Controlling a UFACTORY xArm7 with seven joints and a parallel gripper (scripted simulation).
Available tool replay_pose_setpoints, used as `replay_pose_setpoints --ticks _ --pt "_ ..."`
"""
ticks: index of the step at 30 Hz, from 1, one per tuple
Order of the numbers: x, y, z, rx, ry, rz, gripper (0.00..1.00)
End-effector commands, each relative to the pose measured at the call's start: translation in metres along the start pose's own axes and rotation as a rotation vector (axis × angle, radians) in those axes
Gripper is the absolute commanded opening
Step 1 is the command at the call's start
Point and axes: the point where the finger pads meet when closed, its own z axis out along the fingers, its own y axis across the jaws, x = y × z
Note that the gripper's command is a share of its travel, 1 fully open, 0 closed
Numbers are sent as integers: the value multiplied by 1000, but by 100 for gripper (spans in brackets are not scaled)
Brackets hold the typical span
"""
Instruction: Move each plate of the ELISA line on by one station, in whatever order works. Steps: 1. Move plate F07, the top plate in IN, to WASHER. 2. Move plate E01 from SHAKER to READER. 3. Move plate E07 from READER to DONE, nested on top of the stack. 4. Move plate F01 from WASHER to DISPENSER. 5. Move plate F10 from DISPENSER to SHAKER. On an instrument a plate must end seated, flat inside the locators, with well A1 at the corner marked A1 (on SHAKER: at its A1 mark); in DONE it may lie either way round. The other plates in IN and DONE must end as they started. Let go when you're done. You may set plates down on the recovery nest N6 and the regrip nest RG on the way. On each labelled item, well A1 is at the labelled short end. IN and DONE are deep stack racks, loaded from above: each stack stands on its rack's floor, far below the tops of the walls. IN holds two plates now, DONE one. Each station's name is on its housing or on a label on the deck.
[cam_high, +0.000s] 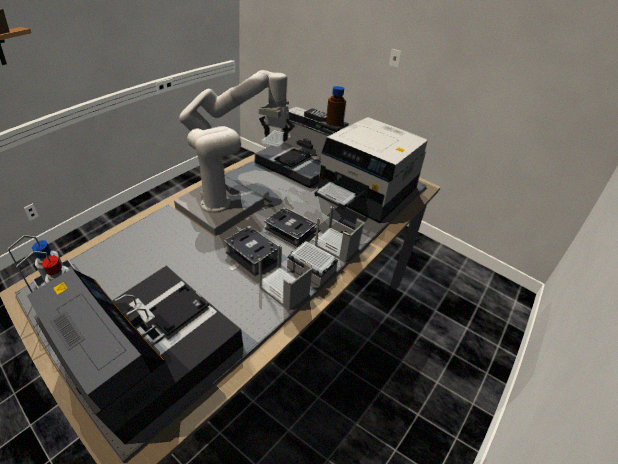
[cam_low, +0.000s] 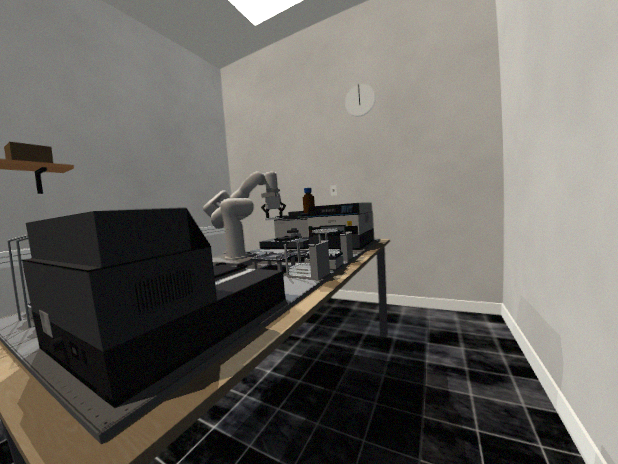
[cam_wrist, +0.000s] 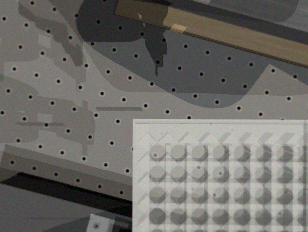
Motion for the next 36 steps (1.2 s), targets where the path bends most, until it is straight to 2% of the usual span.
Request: replay_pose_setpoints --ticks 1,36 --pt "-13 -2 -1 1 -2 3 0" --pt "-110 -25 -1 1 -3 253 0"
